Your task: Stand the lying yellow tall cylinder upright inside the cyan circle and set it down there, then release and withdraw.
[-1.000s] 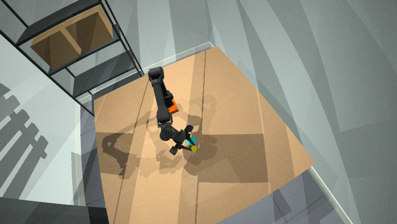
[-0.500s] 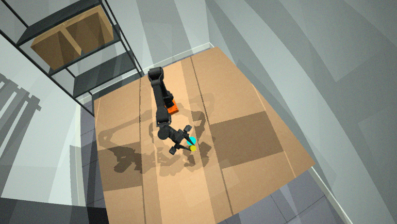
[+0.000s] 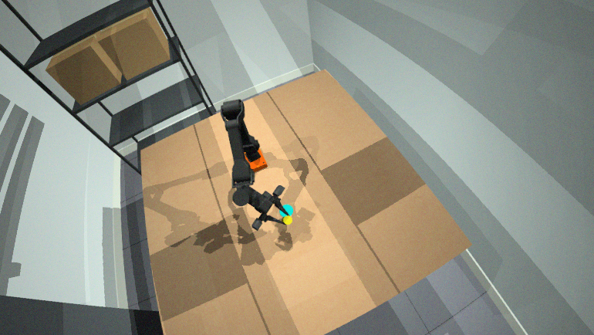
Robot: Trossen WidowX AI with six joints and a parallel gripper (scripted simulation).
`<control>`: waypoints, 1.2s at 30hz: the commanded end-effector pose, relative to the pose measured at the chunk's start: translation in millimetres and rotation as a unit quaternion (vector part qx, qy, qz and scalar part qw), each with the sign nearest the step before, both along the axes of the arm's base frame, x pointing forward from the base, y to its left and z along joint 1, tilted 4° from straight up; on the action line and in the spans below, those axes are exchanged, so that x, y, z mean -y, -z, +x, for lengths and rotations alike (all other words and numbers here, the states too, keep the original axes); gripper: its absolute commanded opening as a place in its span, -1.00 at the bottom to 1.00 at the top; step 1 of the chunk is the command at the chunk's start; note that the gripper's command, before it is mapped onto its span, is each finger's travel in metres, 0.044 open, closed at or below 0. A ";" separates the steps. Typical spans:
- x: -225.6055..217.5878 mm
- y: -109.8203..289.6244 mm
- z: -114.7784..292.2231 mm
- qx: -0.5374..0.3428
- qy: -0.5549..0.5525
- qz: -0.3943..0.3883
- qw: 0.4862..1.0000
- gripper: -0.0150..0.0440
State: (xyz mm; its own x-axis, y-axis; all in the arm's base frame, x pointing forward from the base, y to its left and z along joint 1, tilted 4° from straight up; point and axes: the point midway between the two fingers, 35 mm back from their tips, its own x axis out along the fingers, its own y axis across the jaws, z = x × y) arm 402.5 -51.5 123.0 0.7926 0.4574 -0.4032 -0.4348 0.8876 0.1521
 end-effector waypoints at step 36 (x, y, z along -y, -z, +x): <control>0.4 -9.6 -28.0 0.090 -0.024 0.038 0.995 -0.14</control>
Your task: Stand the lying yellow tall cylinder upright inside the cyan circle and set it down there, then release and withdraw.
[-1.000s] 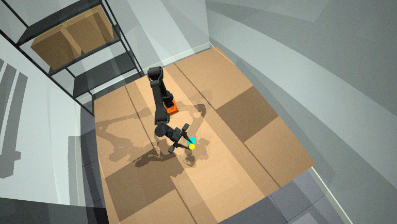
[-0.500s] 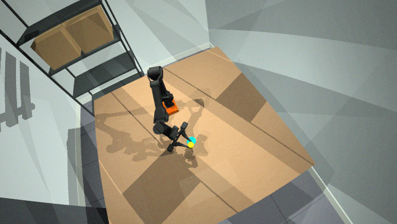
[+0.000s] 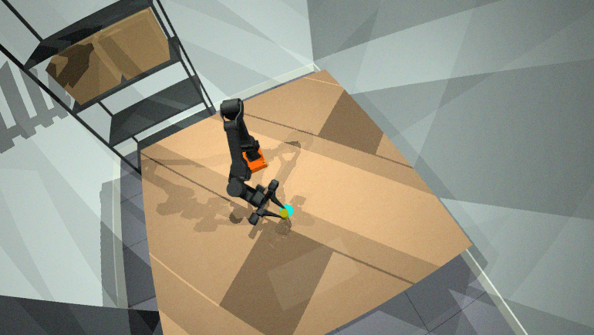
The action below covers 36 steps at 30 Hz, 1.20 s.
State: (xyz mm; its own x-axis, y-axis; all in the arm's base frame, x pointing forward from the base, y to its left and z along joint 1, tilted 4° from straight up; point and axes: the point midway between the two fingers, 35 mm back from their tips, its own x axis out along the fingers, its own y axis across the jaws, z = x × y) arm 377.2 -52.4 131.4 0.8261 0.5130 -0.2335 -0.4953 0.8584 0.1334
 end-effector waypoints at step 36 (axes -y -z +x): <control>-8.3 -8.7 -41.2 0.078 -0.039 0.016 0.996 -0.14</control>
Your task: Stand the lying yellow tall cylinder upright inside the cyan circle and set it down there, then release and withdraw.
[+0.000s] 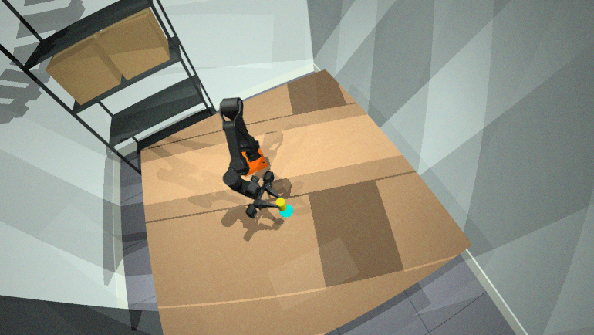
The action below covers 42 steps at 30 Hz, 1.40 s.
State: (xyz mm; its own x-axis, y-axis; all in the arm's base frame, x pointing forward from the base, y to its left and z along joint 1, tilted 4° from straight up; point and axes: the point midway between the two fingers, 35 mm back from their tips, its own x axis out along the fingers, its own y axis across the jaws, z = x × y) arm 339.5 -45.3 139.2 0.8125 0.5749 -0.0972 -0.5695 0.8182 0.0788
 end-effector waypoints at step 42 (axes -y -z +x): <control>-9.0 4.9 -27.9 0.040 -0.029 -0.004 0.999 -0.14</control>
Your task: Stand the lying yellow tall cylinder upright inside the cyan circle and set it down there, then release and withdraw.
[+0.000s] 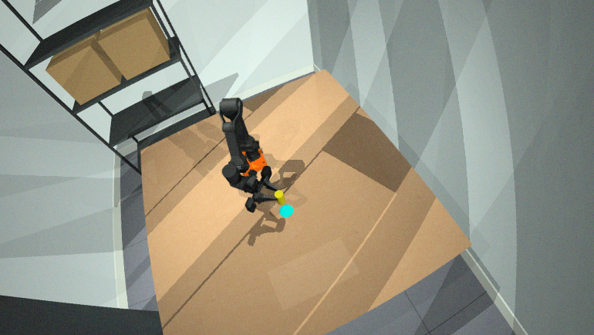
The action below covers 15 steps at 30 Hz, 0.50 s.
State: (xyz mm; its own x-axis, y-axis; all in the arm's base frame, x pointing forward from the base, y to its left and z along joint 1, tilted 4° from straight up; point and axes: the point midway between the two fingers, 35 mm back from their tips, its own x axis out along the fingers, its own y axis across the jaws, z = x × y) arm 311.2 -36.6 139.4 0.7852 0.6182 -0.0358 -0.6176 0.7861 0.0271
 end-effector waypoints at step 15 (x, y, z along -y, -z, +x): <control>-0.8 43.5 3.8 0.001 -0.004 -0.013 1.000 -0.14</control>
State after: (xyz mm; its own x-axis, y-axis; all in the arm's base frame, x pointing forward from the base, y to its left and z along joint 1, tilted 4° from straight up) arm 314.7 -35.9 102.1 0.7782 0.6261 -0.0484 -0.6263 0.7795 0.0138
